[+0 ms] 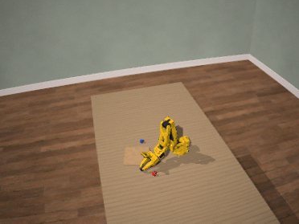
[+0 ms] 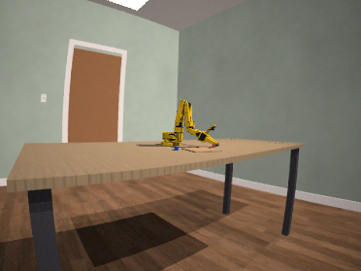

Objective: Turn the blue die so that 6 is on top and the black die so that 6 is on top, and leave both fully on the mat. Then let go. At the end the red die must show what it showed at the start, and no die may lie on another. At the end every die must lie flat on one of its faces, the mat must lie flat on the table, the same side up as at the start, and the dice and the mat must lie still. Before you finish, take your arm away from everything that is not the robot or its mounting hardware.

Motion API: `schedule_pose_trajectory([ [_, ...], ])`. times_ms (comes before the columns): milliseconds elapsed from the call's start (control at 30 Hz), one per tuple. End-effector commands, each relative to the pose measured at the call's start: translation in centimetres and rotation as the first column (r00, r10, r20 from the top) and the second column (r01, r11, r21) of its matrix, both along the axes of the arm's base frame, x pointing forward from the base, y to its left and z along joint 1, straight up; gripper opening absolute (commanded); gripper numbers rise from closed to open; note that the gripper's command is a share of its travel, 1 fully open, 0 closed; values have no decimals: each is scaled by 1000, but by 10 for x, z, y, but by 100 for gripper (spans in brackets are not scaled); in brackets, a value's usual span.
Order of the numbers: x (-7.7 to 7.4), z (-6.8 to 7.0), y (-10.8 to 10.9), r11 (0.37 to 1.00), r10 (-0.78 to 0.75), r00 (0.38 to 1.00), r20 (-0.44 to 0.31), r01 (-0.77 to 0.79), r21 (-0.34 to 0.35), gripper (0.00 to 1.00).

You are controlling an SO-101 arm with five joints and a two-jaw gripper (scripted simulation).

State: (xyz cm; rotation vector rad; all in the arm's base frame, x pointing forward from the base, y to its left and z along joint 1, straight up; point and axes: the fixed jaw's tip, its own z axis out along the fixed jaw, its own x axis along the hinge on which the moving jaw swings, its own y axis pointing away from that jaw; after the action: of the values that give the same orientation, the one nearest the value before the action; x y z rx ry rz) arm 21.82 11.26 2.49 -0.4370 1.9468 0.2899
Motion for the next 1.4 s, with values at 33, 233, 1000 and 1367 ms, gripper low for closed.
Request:
schedule_pose_trajectory([
  [33,6,7,2,1000,-4,999,47,3,17,0],
  [233,6,3,2,1000,-4,999,47,3,17,0],
  [1000,6,-2,2,1000,-4,999,47,3,17,0],
  [1367,6,-3,2,1000,-4,999,47,3,17,0],
])
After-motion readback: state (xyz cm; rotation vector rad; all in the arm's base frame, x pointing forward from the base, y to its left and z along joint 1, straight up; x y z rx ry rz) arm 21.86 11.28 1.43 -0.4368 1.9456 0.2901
